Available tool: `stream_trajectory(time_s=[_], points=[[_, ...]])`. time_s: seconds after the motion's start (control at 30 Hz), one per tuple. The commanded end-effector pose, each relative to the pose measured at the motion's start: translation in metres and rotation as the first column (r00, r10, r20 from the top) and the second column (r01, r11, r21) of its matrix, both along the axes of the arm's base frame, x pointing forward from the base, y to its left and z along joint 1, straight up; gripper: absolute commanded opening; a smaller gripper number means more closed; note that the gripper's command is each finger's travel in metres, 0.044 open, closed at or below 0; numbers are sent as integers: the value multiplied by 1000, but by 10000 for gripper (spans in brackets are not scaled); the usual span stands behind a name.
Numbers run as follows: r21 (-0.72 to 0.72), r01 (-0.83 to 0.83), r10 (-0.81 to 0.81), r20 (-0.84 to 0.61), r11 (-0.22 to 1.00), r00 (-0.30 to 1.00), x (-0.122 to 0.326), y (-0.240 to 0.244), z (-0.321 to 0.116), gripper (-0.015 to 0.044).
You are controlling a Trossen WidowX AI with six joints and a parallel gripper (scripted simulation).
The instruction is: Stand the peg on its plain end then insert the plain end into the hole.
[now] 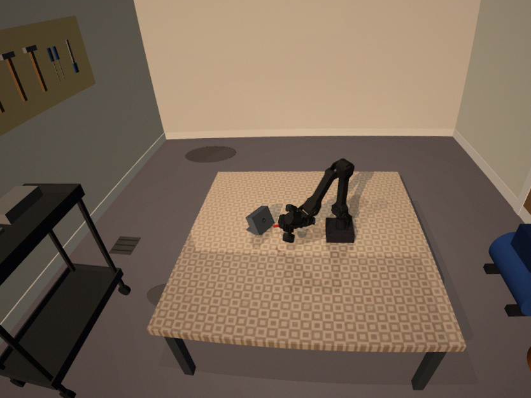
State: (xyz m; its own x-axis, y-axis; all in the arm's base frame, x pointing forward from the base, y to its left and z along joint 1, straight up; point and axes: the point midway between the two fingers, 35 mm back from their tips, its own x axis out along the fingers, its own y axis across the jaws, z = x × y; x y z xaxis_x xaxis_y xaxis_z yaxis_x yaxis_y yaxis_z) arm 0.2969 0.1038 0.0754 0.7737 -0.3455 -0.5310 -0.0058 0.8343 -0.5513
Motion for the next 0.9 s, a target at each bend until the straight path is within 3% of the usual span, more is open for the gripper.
stream_trajectory(time_s=[0.0,0.87], points=[[-13,5,-4,15,1000,1000,4,-3,0,0],[-54,17,-13,75,998,997,26,-18,-5,0]])
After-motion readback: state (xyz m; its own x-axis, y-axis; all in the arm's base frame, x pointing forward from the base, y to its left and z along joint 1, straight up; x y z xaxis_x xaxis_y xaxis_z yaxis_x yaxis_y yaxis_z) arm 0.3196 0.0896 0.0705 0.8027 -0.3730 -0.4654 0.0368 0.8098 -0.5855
